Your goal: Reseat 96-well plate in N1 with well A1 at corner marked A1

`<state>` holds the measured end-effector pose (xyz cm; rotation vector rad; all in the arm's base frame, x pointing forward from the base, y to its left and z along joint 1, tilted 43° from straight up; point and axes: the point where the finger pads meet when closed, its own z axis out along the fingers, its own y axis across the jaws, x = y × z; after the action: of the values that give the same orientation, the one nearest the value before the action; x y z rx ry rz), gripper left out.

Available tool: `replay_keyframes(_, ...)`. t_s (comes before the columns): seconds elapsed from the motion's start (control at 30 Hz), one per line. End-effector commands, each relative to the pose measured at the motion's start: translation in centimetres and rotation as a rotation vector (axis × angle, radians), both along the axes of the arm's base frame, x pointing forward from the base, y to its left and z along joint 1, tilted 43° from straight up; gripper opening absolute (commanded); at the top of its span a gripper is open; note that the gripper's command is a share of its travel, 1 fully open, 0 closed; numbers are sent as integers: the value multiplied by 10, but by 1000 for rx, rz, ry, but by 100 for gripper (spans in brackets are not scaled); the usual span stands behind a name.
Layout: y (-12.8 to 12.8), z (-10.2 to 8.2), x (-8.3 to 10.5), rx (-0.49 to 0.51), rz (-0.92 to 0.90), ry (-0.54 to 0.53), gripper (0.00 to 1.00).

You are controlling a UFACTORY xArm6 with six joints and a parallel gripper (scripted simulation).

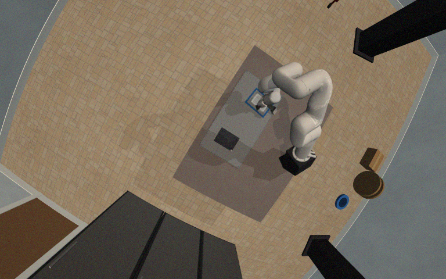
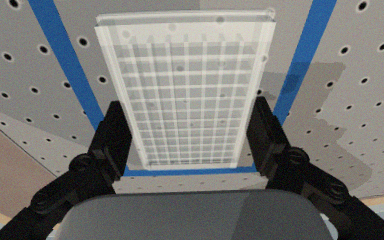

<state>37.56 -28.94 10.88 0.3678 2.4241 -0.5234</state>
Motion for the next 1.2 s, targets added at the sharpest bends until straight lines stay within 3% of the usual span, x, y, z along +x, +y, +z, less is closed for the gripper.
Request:
replay_keyframes(0.0, 0, 1, 0, -1, 0, -1, 0)
replay_keyframes(1.17, 8, 14, -9, -1, 0, -1, 0)
